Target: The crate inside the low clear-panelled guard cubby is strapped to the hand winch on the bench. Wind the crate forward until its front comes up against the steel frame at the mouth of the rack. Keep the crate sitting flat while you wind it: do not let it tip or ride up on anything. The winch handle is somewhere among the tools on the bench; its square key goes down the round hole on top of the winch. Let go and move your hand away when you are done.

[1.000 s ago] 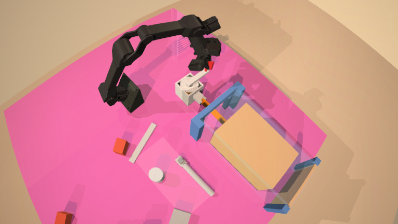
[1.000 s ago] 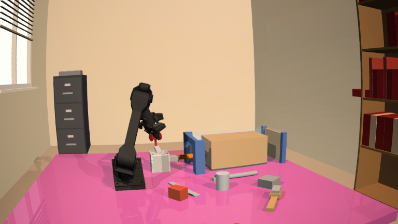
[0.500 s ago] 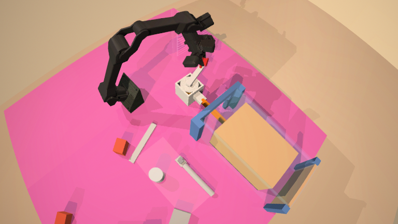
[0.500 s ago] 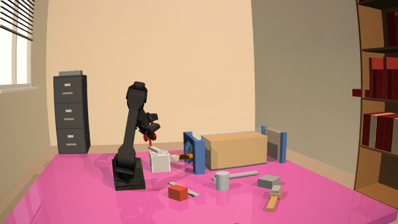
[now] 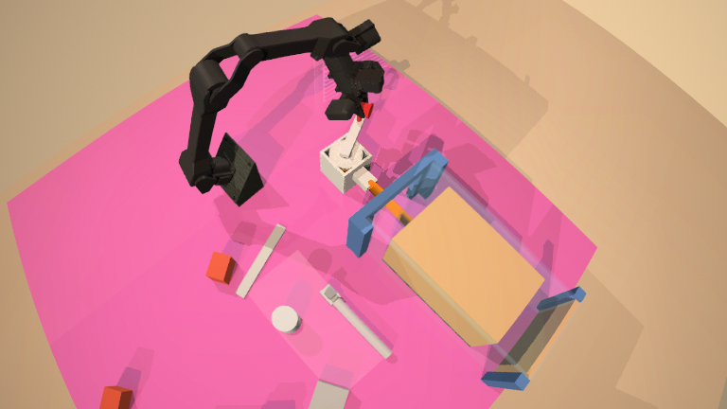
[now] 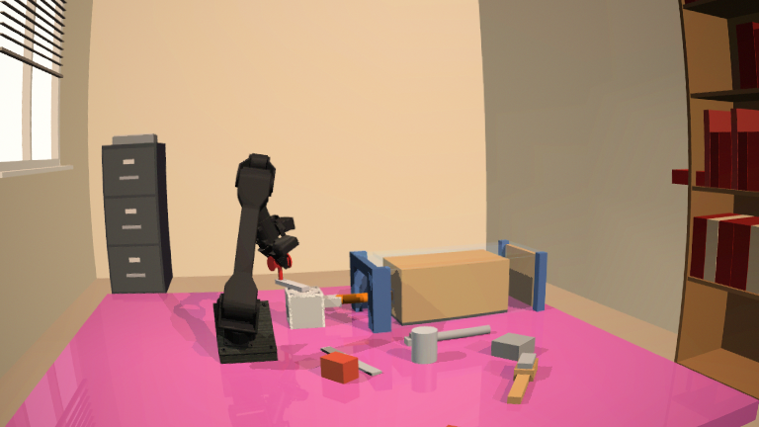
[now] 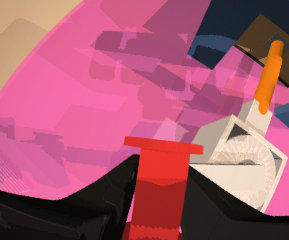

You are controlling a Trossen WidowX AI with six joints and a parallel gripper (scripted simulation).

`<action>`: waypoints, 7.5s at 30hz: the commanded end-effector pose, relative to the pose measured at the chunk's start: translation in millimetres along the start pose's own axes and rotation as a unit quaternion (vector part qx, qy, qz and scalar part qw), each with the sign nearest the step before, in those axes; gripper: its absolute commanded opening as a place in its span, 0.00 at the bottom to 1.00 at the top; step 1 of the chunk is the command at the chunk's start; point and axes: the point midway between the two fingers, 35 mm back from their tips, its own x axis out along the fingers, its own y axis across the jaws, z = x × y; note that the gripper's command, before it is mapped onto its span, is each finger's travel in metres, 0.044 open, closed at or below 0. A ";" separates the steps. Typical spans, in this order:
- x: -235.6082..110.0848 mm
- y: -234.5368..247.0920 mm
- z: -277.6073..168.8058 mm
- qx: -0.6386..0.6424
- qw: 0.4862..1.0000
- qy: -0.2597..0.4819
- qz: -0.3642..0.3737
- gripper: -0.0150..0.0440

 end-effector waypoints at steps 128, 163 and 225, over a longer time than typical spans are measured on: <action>-25.4 -169.8 -55.2 -0.016 1.000 0.017 -0.007 0.25; -4.8 -196.5 -13.0 -0.015 1.000 0.016 -0.009 0.25; 35.2 -176.2 67.5 -0.013 1.000 0.013 -0.009 0.25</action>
